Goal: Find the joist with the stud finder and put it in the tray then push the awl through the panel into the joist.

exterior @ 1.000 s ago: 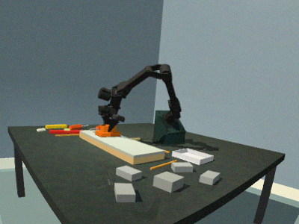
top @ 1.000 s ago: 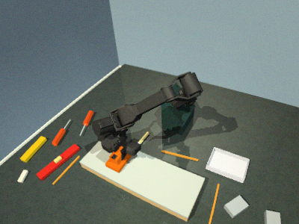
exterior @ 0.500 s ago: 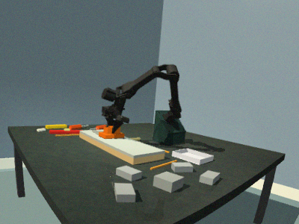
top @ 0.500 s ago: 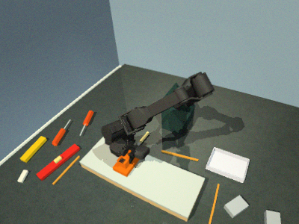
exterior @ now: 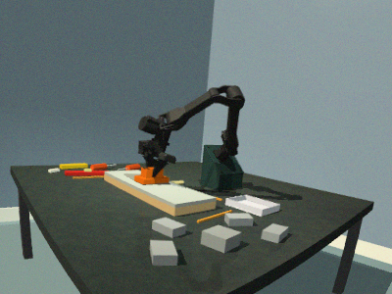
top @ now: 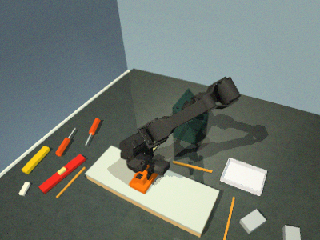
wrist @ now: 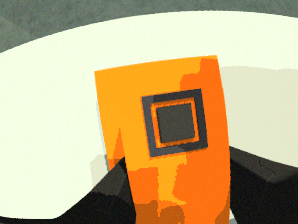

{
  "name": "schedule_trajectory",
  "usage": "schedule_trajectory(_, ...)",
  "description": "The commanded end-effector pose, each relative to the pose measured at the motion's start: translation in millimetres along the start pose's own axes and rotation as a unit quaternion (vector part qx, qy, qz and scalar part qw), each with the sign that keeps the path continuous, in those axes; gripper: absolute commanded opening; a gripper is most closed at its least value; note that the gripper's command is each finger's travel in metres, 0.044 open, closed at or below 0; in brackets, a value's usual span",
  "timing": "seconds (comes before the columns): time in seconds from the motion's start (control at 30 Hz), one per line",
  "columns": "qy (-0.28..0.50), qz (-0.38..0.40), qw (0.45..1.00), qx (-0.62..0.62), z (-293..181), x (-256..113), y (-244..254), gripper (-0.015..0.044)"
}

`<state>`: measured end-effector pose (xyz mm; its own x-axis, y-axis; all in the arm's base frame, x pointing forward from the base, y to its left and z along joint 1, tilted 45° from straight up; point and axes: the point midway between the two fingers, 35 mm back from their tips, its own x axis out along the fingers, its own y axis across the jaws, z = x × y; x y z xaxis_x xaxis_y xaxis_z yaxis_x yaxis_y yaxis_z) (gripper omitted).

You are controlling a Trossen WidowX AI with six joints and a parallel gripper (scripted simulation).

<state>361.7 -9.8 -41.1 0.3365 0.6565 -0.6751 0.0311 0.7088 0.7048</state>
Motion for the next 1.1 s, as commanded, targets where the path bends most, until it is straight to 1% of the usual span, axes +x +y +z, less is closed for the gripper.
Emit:
schedule_trajectory(0.0, 0.001, 0.001, 1.0, -0.001, -1, 1, 12, 0.0)
schedule_trajectory(1.07, 0.001, 0.003, 1.0, 0.0, 0, 1, 98, 0.0)
